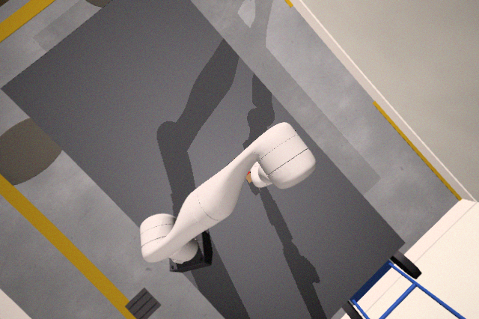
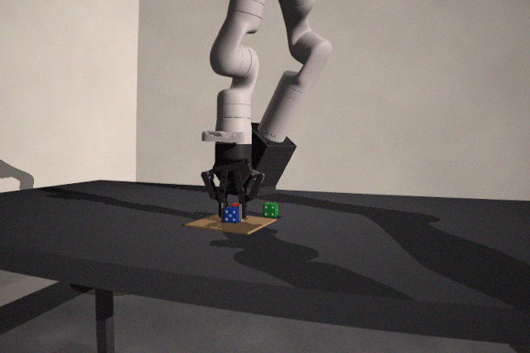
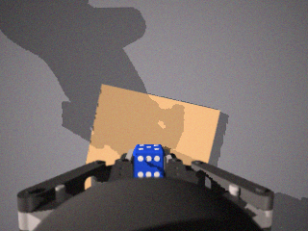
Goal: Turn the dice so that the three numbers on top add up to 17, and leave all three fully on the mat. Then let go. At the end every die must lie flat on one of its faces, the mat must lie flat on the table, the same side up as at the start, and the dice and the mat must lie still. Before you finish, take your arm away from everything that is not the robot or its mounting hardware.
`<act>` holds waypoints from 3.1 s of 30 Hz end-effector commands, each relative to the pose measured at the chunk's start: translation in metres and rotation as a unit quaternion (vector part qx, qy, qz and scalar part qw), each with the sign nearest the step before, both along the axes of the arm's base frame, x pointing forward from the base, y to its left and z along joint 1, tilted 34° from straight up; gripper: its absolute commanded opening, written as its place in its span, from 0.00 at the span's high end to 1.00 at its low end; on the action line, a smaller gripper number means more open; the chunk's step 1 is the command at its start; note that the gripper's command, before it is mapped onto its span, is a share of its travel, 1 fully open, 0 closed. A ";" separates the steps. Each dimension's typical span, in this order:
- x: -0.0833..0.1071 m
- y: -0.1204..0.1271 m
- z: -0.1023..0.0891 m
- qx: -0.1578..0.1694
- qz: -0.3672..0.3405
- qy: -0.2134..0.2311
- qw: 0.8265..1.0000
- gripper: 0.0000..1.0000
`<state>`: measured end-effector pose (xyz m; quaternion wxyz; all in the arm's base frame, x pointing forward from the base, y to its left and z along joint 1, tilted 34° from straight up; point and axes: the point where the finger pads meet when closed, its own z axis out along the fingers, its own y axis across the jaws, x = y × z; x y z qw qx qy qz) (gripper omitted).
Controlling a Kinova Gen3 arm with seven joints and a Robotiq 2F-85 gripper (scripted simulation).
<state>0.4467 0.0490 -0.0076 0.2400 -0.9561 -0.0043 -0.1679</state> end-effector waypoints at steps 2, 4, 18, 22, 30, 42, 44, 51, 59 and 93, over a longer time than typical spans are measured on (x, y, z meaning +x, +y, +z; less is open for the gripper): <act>0.000 -0.001 0.000 0.000 0.000 0.000 1.000 0.74; 0.000 -0.001 0.000 0.000 0.000 0.000 1.000 0.74; 0.000 -0.001 0.000 0.000 0.000 0.000 1.000 0.70; 0.000 -0.001 0.000 0.000 0.000 0.000 1.000 0.66; 0.000 -0.001 0.000 0.000 0.000 0.000 1.000 0.58; 0.000 -0.001 0.000 0.000 0.000 0.000 1.000 0.54; 0.000 -0.001 0.000 0.000 0.000 0.000 1.000 0.54; 0.000 -0.001 0.002 0.000 0.000 0.000 1.000 0.54; -0.003 -0.005 0.008 0.000 0.000 0.000 1.000 0.54; -0.024 -0.035 0.063 0.000 0.000 -0.001 1.000 0.54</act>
